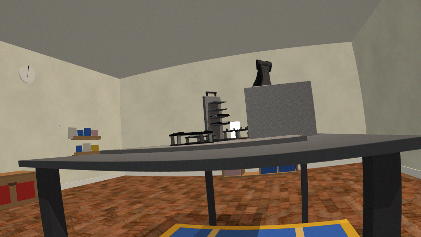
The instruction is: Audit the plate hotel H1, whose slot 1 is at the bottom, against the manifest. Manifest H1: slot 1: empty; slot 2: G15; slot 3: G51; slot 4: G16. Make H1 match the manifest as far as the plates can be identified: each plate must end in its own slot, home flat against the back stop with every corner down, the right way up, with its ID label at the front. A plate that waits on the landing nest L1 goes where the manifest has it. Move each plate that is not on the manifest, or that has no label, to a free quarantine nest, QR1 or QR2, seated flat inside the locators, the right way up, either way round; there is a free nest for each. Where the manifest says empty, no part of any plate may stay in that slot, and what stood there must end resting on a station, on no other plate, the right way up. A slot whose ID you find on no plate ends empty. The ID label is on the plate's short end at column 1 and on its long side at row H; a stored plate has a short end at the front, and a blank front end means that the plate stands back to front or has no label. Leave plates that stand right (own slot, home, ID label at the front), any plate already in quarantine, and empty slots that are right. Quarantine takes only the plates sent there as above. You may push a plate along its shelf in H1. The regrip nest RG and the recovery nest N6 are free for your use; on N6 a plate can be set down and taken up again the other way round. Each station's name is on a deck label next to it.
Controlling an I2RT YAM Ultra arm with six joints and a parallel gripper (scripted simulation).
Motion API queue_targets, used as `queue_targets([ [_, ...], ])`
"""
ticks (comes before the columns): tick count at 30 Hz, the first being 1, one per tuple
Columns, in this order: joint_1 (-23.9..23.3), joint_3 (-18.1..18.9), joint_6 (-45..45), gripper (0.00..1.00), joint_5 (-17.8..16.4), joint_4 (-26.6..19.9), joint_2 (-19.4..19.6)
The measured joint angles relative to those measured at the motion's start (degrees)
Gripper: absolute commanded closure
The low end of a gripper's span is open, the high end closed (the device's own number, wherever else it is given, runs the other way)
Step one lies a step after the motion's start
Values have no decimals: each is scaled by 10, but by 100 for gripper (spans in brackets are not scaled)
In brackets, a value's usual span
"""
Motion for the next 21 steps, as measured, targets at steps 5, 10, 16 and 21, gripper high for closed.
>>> queue_targets([
  [5, -1, -2, -1, 14, -1, 5, 2],
  [10, -3, -5, -2, 14, -2, 11, 5],
  [16, -4, -8, -3, 14, -3, 18, 9],
  [21, -5, -9, -4, 14, -3, 22, 11],
])
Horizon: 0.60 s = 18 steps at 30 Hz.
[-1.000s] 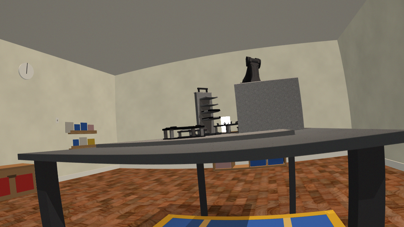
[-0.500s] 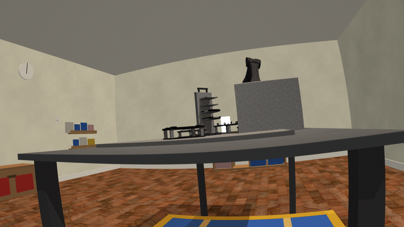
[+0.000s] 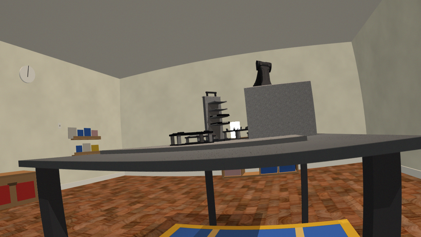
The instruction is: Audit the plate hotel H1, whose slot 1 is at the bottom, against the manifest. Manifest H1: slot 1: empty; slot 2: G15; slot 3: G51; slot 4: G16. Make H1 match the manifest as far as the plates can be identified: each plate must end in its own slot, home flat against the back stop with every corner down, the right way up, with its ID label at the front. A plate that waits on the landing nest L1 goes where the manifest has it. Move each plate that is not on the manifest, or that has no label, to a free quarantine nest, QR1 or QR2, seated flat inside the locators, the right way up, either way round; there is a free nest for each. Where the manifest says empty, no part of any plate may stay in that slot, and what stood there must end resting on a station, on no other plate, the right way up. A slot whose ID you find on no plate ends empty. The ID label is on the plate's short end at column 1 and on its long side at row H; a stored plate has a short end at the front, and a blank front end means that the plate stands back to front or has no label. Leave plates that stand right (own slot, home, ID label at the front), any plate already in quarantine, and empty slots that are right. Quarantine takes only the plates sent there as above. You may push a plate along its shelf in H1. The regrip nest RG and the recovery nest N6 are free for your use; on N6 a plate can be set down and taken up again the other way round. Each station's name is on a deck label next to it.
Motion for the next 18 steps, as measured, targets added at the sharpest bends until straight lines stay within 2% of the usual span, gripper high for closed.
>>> queue_targets([
  [18, -4, -8, -3, 14, -3, 19, 12],
])
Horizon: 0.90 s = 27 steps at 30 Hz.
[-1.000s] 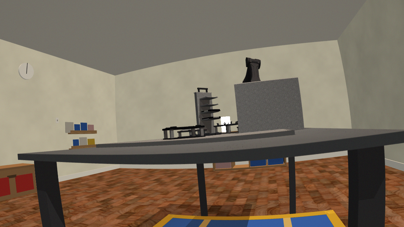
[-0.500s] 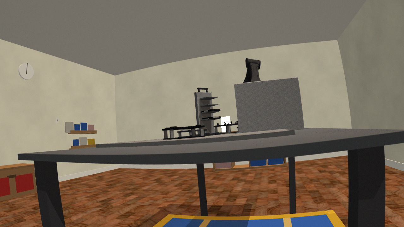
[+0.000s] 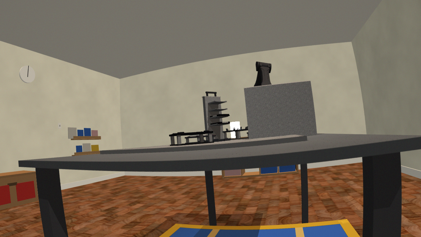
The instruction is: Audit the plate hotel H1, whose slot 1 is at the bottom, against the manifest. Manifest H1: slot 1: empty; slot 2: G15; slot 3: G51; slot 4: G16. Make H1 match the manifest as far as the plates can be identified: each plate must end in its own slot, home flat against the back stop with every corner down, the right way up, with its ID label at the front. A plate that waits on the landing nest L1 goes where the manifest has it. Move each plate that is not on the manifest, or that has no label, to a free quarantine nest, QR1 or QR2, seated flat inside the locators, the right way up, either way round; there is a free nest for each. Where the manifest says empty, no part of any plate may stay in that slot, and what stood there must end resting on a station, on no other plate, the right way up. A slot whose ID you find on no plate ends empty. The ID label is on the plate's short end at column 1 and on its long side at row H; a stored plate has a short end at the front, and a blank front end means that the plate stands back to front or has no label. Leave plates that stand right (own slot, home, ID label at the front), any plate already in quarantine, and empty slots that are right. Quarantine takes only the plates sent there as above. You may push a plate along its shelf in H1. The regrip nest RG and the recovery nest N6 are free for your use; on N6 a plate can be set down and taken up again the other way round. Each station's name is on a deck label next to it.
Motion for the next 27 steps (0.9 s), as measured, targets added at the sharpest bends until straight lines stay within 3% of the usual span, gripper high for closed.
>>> queue_targets([
  [27, -6, -9, -5, 14, -4, 29, 19],
])
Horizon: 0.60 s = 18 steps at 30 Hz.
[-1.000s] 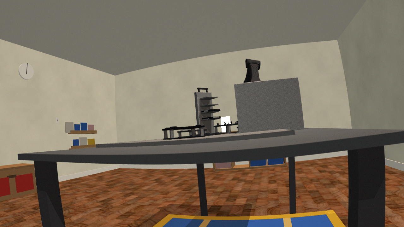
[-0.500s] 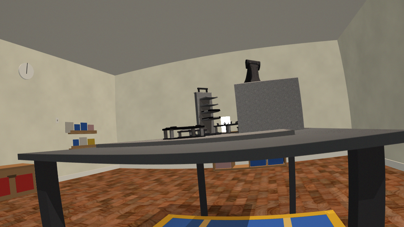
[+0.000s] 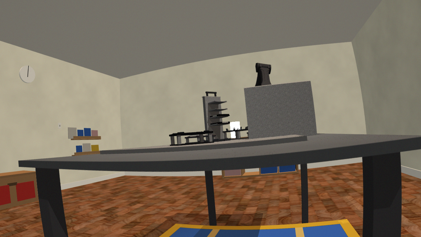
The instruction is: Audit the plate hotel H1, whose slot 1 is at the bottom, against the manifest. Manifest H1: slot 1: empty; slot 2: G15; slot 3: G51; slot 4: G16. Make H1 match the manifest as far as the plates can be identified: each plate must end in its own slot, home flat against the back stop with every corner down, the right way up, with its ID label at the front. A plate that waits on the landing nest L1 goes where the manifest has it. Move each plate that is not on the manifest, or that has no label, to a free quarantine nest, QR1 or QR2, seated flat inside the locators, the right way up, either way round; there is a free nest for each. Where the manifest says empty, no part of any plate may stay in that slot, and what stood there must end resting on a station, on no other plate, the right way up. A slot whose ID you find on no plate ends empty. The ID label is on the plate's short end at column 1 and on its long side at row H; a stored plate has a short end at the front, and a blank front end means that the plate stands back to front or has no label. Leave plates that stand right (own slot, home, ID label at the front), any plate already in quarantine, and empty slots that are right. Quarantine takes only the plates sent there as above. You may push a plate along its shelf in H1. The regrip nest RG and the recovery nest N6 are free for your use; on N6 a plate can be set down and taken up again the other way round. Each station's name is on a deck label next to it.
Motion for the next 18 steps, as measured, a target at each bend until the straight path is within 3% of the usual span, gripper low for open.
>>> queue_targets([
  [2, 0, 0, 0, 14, 0, 0, 0],
  [3, 0, 0, 0, 0, 0, 0, 0],
  [18, 1, 0, 0, 0, 0, -2, -1],
])
